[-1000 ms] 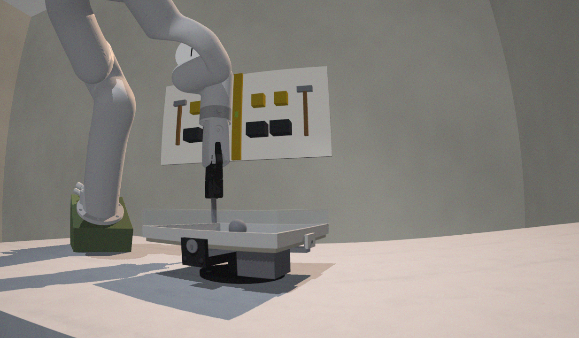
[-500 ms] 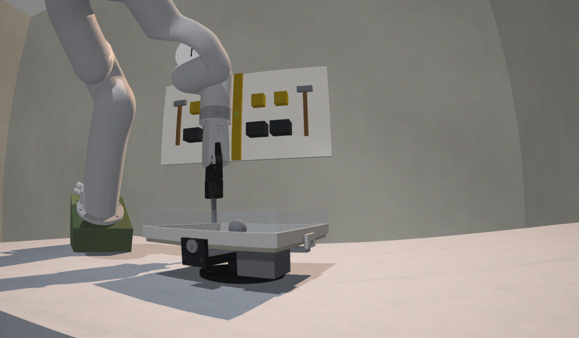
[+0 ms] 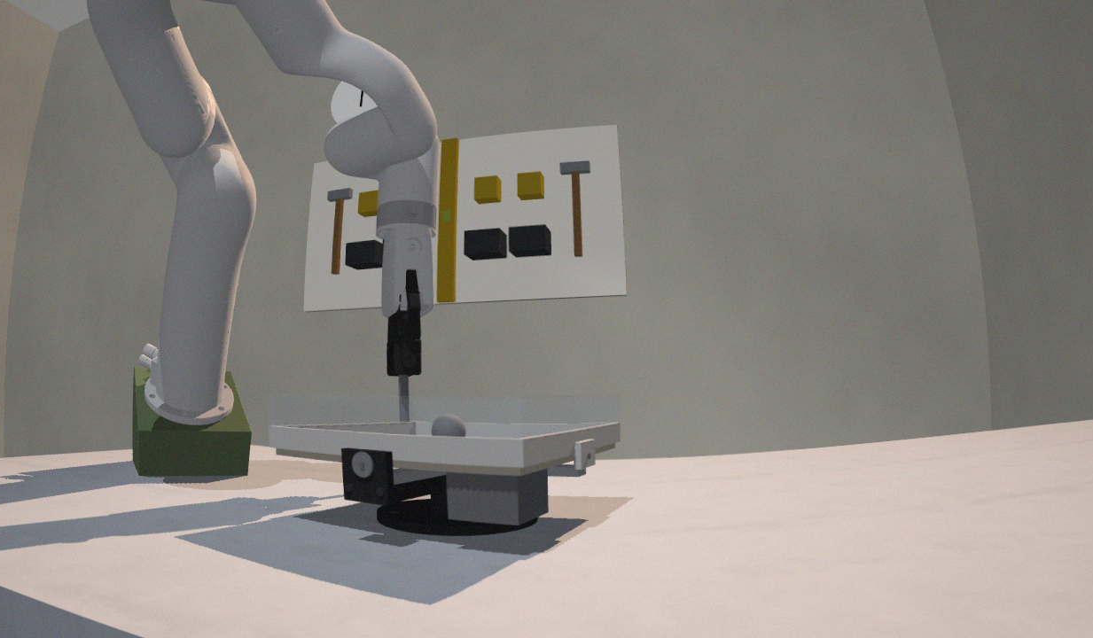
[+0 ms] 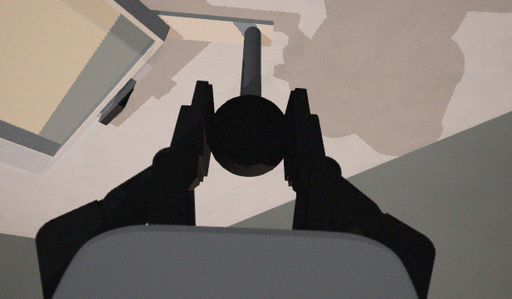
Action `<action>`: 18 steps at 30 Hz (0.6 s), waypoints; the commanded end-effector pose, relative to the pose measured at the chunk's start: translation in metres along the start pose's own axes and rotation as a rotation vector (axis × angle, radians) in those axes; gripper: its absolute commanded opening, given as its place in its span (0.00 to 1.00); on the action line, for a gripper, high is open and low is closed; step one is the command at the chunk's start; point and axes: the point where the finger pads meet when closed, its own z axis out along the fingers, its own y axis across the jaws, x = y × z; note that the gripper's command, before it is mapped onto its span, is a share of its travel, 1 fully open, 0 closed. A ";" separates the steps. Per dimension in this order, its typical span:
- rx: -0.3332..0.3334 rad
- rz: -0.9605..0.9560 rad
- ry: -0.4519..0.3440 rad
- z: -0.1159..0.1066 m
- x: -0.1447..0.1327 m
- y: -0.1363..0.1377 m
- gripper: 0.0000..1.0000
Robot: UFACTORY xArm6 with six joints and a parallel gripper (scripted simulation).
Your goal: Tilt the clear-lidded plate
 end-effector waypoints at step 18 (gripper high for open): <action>-0.001 0.001 -0.002 -0.002 -0.002 -0.001 0.00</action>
